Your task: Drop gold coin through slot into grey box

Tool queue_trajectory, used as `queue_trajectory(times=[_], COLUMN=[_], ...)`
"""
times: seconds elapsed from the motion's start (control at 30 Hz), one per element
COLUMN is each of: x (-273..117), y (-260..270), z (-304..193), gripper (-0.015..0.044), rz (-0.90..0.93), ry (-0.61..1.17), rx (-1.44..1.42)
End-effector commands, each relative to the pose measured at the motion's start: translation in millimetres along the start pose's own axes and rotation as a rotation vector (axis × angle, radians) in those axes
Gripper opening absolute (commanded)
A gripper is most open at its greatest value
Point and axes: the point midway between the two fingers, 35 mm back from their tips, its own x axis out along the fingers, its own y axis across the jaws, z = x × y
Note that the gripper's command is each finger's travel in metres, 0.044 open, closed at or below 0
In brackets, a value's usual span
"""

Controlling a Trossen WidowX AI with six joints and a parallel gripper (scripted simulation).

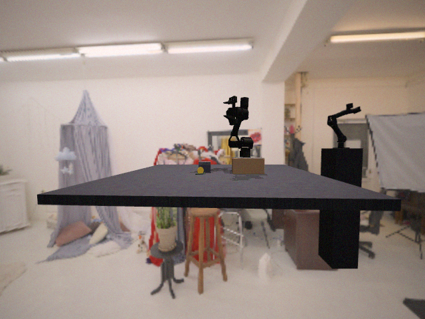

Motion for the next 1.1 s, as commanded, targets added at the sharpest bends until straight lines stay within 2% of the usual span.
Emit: queue_trajectory(times=[0.0,0.13,0.27,0.47,0.63,0.83,1.07], x=[0,6,23,63,102,141,160], y=[0,0,-4,-26,-59,-114,-173], z=[-1,-13,-32,-47,-41,-11,32], gripper=[0.0374,0.0269,0.0164,0.0161,0.0161,0.0161,0.0161], rz=[-0.002,-0.050,-0.172,-0.439,-0.710,-1.027,-1.234], ry=[-0.001,-0.035,-0.072,-0.053,0.057,0.318,0.654], rx=[-0.007,-0.161,-0.468,-0.920,-1.209,-1.412,-1.443])
